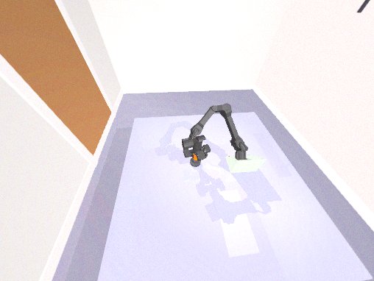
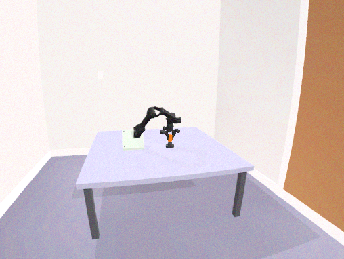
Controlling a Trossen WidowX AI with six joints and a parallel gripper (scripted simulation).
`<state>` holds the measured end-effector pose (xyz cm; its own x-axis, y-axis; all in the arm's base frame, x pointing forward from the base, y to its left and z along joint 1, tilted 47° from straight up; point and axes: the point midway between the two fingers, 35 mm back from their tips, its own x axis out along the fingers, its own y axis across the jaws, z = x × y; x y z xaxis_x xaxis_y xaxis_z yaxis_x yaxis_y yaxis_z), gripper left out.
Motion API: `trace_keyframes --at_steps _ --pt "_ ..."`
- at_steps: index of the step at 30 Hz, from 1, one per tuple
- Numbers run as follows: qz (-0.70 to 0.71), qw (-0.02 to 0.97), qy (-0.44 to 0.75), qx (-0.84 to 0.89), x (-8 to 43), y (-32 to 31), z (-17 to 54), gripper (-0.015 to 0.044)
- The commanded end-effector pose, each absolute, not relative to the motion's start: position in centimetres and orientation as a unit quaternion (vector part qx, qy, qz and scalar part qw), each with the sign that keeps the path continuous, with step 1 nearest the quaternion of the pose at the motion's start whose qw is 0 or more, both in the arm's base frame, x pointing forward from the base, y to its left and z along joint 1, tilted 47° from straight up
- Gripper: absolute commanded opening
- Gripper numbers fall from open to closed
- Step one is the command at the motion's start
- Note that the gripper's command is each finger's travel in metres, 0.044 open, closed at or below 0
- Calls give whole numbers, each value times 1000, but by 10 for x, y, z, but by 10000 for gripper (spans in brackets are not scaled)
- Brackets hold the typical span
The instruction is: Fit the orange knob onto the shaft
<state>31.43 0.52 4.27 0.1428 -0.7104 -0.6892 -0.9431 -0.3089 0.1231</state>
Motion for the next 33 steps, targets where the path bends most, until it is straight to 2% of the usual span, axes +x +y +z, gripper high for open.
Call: trace_keyframes --at_steps 1,13,20,33 --pt "336 171 561 -737 314 5 43 0" --pt "339 168 559 -738 315 9 45 0" --pt "392 94 523 -751 318 9 45 0" --pt "393 93 523 -751 316 8 44 0"
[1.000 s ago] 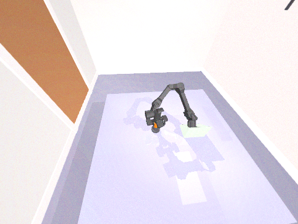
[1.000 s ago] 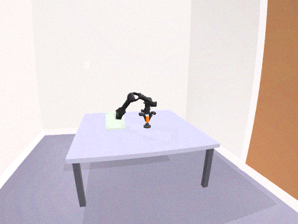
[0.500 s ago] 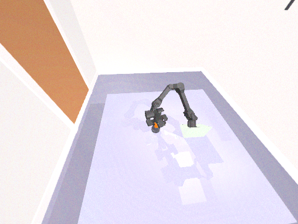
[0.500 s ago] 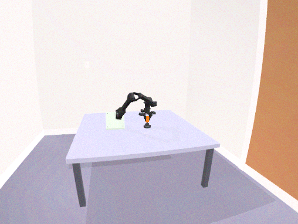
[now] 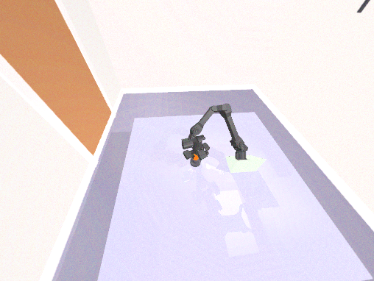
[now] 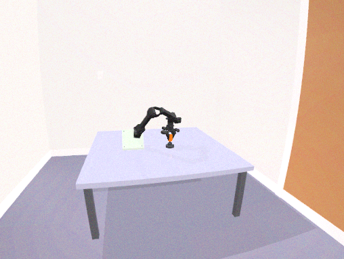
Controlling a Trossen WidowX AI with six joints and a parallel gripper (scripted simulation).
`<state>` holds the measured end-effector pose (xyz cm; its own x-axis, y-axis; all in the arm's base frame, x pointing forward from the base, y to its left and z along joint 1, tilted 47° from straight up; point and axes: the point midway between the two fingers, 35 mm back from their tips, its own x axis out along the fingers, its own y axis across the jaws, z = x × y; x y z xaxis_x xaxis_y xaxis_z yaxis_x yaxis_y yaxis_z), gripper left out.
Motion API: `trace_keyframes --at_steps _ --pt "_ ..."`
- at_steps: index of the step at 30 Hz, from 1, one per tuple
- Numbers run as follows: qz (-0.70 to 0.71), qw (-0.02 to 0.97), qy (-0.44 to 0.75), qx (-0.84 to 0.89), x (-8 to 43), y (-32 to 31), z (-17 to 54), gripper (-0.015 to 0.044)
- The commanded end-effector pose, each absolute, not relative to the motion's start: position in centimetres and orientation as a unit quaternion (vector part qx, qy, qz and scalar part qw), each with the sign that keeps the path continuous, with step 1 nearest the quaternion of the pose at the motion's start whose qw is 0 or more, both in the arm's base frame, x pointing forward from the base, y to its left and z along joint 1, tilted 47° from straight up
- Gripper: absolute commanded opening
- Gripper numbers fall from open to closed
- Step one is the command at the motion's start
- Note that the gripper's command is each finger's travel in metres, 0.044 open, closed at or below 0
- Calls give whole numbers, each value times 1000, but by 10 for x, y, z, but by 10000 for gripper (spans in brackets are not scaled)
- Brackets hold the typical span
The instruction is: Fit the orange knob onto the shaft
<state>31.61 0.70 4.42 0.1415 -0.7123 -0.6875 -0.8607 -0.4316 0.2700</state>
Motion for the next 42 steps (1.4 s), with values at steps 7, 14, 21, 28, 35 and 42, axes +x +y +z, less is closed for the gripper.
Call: trace_keyframes --at_steps 7,14,21,28,35,42 --pt "393 93 523 -751 314 7 43 0" --pt "393 93 523 -751 315 6 42 0" --pt "393 93 523 -751 315 6 43 0" --pt "407 73 512 -753 315 8 46 0" --pt "445 14 479 -757 317 9 45 0" --pt "445 14 479 -757 318 6 42 0"
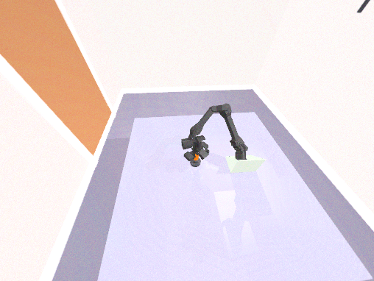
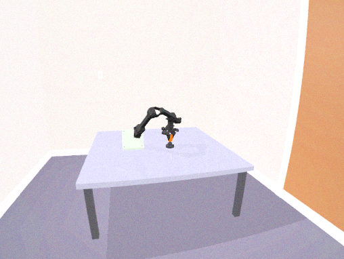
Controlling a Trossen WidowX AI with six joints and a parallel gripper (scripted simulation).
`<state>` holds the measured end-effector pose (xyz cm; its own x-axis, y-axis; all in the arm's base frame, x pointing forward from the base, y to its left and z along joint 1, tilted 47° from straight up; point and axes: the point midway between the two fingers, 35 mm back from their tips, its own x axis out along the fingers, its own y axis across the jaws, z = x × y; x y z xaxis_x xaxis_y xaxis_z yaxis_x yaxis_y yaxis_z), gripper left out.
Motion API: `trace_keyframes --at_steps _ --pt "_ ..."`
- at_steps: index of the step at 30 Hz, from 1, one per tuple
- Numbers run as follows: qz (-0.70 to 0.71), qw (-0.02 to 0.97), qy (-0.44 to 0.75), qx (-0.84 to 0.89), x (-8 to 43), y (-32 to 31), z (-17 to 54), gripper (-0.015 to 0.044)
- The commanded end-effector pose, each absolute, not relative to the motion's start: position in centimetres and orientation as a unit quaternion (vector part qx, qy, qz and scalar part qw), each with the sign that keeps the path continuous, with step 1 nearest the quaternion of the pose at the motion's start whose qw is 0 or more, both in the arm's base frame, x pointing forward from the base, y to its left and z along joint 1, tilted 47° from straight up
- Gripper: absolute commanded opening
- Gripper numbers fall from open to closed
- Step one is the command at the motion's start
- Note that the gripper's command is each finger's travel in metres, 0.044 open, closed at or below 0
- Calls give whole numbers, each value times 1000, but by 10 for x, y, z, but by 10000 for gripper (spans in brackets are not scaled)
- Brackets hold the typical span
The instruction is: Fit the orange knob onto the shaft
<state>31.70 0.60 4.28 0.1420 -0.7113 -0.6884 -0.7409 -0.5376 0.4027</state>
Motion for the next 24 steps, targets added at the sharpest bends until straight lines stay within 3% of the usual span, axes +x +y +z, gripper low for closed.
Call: trace_keyframes --at_steps 1,14,24 --pt "445 14 479 -757 318 5 42 0" --pt "448 11 477 -757 313 8 45 0" --pt "493 -65 429 -754 311 7 45 0"
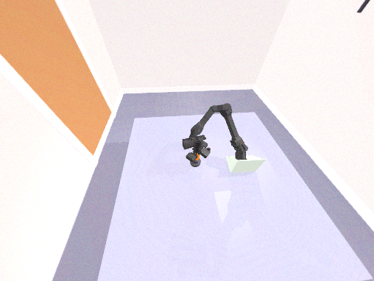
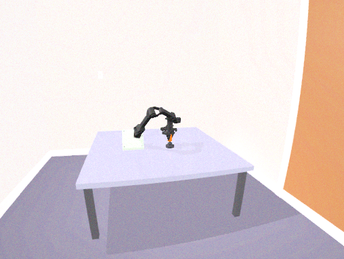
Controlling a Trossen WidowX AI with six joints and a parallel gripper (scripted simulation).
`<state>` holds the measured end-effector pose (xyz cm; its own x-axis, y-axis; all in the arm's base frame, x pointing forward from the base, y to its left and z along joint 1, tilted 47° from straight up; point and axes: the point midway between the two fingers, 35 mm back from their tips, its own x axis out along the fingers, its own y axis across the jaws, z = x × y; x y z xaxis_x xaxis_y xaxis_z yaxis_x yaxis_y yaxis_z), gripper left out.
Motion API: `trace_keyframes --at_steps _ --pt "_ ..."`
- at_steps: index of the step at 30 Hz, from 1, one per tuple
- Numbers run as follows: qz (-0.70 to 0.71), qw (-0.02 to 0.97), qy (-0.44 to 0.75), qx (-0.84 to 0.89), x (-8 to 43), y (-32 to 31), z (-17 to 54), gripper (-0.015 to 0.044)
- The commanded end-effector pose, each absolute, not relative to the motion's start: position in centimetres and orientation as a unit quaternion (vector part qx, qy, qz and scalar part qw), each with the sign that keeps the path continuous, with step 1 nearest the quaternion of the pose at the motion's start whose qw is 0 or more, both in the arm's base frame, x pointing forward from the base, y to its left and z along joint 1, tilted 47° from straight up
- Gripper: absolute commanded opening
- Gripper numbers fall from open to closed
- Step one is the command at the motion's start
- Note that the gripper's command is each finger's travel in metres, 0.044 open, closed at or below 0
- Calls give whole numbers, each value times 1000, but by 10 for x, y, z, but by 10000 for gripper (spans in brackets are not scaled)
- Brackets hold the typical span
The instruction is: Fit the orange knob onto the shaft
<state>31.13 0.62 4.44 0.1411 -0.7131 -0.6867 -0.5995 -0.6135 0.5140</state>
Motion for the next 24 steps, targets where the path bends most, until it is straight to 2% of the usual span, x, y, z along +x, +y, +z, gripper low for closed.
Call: trace_keyframes --at_steps 1,24 --pt "-493 65 -429 754 311 6 45 0" --pt "-493 65 -429 754 316 4 43 0"
